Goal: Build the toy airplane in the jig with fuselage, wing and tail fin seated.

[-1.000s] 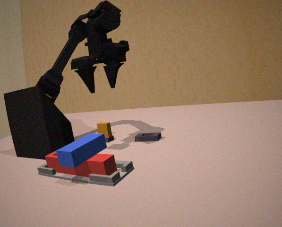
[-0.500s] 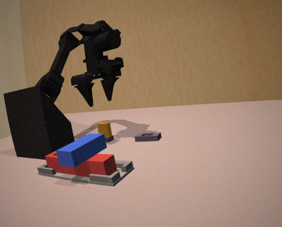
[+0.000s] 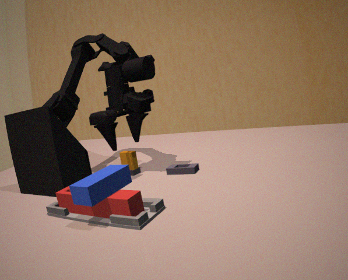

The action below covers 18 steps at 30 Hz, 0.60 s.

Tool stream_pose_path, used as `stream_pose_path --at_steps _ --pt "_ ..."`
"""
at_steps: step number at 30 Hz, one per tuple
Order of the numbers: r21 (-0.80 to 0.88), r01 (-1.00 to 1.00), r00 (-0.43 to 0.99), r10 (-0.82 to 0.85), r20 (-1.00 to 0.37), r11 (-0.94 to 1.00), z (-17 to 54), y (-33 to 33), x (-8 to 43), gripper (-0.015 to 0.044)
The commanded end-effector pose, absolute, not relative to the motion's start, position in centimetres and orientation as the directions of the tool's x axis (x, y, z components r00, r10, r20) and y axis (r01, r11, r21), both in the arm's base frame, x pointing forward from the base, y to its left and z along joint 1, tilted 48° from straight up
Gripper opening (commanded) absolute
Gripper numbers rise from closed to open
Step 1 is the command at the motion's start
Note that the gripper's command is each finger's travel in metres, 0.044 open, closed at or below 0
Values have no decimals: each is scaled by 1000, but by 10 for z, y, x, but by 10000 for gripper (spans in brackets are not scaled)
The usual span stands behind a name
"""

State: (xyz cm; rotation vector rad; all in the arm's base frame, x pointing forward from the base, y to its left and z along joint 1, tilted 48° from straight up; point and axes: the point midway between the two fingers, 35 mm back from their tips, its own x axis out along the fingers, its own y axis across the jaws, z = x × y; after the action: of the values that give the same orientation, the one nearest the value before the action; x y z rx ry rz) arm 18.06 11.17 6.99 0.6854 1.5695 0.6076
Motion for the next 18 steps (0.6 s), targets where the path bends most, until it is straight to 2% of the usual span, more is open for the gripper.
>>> stream_pose_path --at_steps 1,18 --pt "728 86 -67 733 -677 680 66 117 180 440" --pt "727 79 -68 731 -679 682 47 136 179 440"
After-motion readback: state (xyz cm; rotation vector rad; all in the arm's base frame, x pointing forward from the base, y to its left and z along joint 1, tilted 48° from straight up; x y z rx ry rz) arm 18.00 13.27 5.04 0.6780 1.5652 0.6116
